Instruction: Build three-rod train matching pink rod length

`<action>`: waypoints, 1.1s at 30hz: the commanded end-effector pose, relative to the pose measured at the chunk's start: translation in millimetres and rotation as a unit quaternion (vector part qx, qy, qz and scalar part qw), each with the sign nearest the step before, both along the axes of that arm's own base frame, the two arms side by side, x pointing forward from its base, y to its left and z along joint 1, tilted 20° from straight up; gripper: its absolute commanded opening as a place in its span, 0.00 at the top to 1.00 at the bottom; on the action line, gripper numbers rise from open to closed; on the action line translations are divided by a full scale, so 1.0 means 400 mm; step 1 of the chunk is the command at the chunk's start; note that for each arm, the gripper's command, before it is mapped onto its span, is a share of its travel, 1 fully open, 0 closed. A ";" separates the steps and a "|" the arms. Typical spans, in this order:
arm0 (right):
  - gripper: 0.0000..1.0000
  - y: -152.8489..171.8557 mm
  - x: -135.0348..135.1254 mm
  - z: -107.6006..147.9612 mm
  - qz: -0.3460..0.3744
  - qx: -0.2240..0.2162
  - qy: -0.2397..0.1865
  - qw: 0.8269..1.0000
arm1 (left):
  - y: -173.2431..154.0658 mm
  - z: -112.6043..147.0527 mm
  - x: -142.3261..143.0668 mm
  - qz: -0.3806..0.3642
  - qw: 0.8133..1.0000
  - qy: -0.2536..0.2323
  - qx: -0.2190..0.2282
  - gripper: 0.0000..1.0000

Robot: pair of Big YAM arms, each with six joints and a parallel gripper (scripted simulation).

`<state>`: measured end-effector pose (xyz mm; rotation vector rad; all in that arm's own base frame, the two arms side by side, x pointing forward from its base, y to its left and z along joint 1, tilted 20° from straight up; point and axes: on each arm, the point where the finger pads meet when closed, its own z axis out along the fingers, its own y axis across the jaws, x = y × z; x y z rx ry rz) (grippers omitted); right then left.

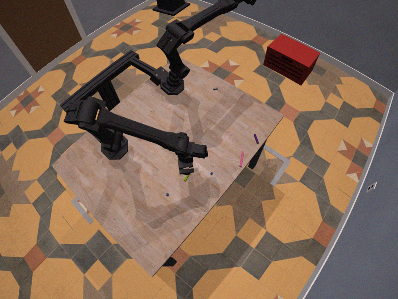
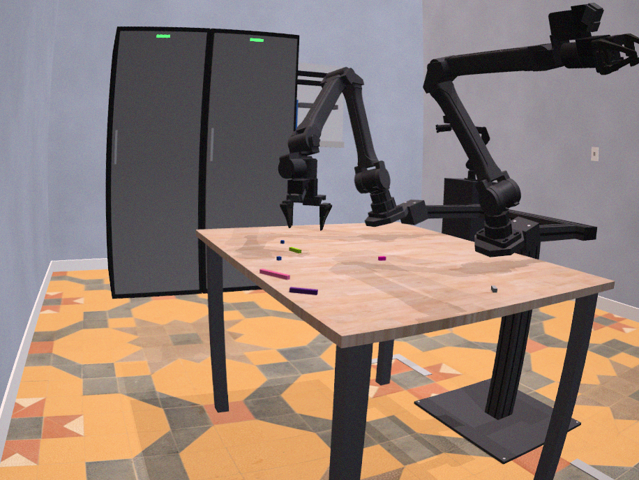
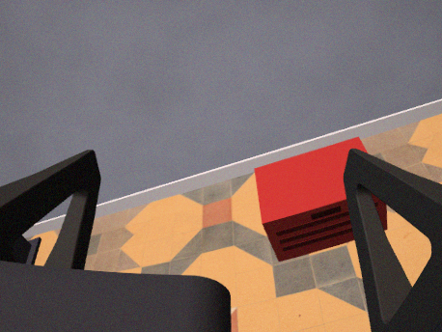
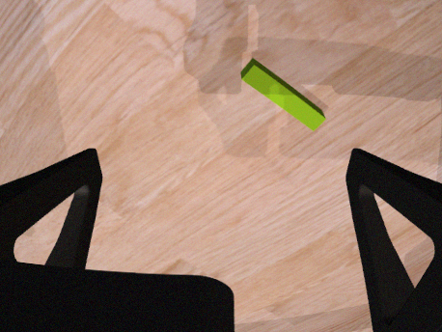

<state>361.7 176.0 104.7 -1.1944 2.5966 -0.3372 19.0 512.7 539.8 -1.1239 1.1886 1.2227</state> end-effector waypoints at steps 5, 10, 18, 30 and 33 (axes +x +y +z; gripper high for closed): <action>0.00 -0.021 0.018 0.027 0.133 -0.033 -0.003 0.991 | -0.017 0.026 -0.018 0.008 1.000 -0.009 0.016 0.00; 0.00 -0.036 0.021 0.029 0.188 -0.054 0.001 0.981 | -0.017 0.026 -0.018 0.008 1.000 -0.009 0.016 0.00; 0.00 -0.064 0.026 0.035 0.285 -0.092 0.010 0.954 | -0.017 0.026 -0.018 0.008 1.000 -0.009 0.016 0.00; 0.00 -0.064 0.024 0.027 0.340 -0.111 0.019 0.934 | -0.017 0.026 -0.018 0.008 1.000 -0.009 0.016 0.00; 0.00 -0.065 0.025 0.027 0.339 -0.111 0.019 0.934 | -0.017 0.026 -0.018 0.008 1.000 -0.009 0.016 0.00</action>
